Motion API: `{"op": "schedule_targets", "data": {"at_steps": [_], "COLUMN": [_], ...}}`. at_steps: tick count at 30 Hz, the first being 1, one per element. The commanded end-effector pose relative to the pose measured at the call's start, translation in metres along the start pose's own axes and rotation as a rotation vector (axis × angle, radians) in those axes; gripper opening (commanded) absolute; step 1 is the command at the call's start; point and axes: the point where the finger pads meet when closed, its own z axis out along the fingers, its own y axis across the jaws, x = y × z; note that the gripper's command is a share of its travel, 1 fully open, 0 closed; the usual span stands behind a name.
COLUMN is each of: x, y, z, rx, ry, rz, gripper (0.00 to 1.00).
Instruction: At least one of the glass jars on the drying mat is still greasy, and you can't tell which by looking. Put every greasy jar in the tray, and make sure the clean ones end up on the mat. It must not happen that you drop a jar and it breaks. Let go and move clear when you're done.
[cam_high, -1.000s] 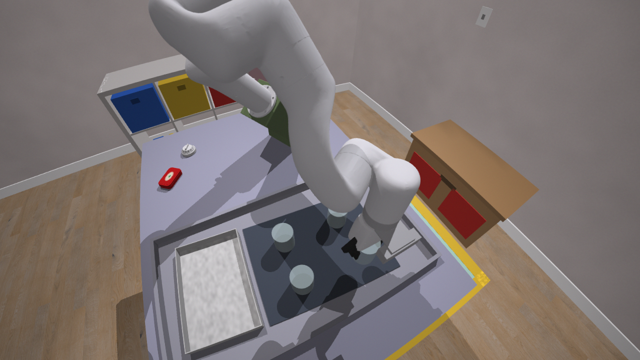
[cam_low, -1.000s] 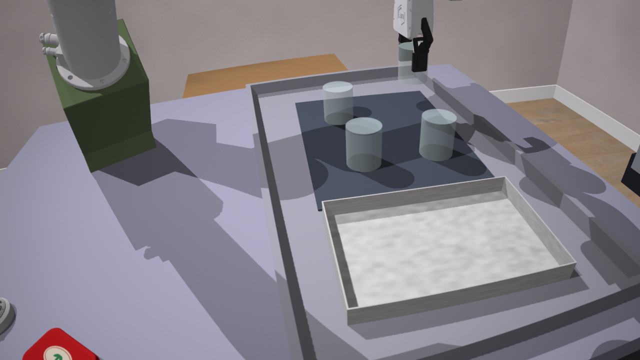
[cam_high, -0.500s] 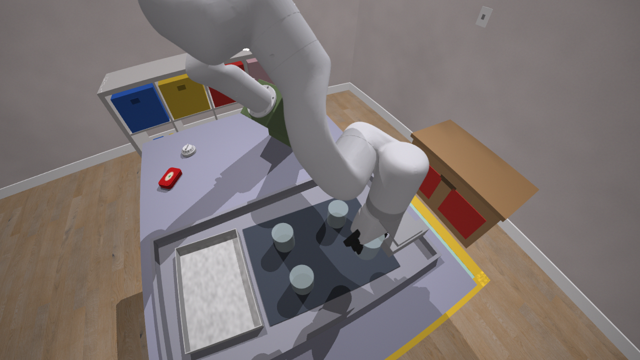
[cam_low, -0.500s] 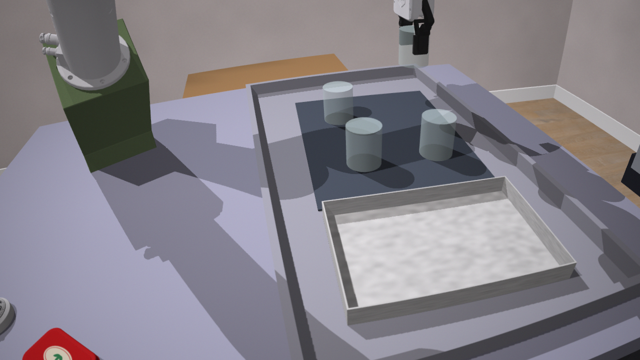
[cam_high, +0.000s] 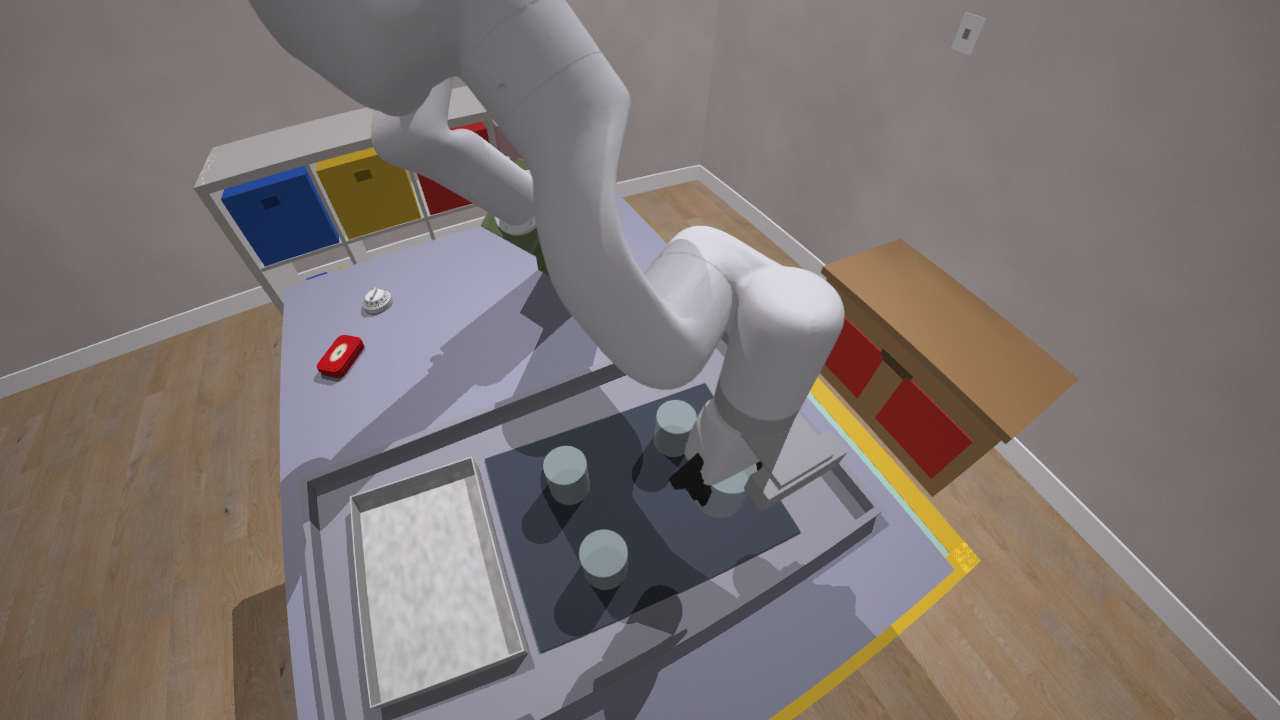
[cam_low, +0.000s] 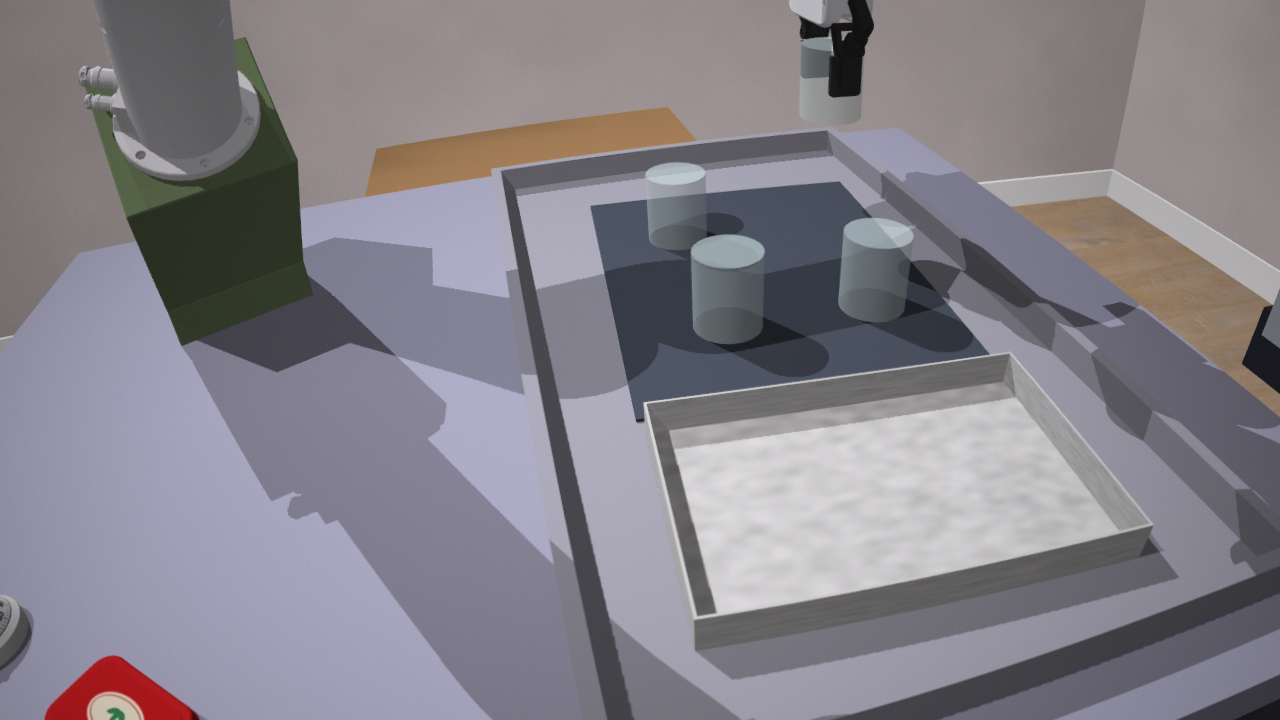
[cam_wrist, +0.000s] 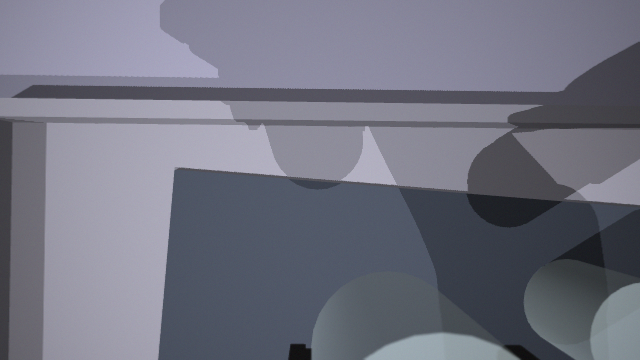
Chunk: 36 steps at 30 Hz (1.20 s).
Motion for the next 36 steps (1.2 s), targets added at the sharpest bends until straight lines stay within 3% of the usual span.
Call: {"op": "schedule_targets", "data": {"at_steps": [1, 36], "x": [-0.001, -0.031], "y": [0.007, 0.106], "z": [-0.003, -0.003], "rx": [0.004, 0.004], "ry": [0.007, 0.007], "rz": [-0.002, -0.002], "gripper": [0.0, 0.0]}}
